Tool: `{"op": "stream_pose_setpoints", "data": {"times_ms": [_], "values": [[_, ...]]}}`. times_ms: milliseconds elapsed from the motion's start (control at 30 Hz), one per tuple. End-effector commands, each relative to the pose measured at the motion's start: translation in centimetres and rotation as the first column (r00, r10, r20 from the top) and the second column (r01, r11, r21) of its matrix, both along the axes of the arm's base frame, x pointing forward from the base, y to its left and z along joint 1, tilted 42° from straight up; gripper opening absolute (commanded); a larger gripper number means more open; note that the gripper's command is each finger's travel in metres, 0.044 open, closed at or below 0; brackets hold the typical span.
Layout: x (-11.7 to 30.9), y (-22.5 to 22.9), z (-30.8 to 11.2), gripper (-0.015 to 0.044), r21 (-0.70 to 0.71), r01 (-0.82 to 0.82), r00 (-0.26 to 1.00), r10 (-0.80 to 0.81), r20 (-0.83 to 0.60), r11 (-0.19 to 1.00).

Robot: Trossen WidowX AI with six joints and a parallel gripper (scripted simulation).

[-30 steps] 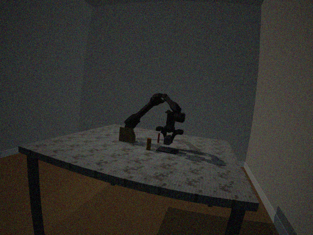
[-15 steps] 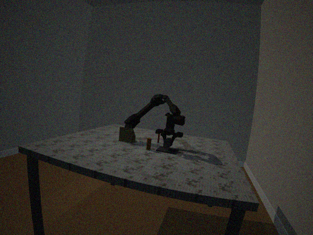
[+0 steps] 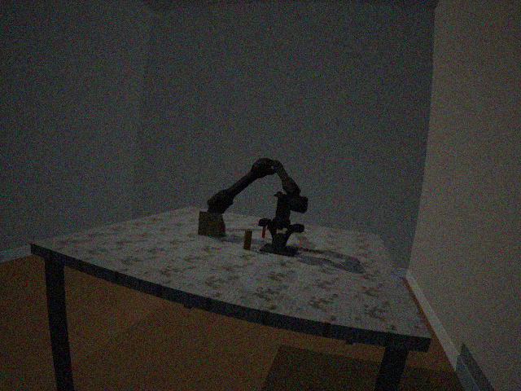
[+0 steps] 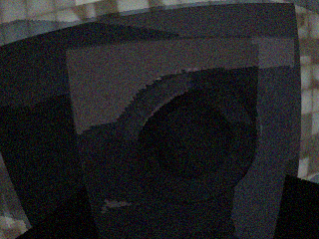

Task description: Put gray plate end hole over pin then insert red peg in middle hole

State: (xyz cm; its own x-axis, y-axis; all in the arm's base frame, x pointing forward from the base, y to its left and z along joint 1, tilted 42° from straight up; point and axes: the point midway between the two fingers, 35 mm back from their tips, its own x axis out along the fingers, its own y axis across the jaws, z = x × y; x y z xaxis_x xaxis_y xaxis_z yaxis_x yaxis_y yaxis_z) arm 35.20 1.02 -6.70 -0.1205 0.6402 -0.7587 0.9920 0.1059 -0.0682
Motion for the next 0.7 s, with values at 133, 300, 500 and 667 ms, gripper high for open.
{"op": "stream_pose_setpoints", "data": {"times_ms": [133, 300, 500, 667], "values": [[0.02, -0.08, 0.05, 0.0079, 0.0, 0.001, 1.0, -0.001, 0.001, 1.0], [0.02, -0.08, 0.05, 0.021, 0.0, 0.001, 1.0, -0.001, 0.001, 1.0], [0.02, -0.08, 0.05, 0.0368, 0.0, 0.001, 1.0, -0.001, 0.001, 1.0], [0.02, -0.08, 0.05, 0.044, 0.0, 0.001, 1.0, -0.001, 0.001, 1.0]]}}
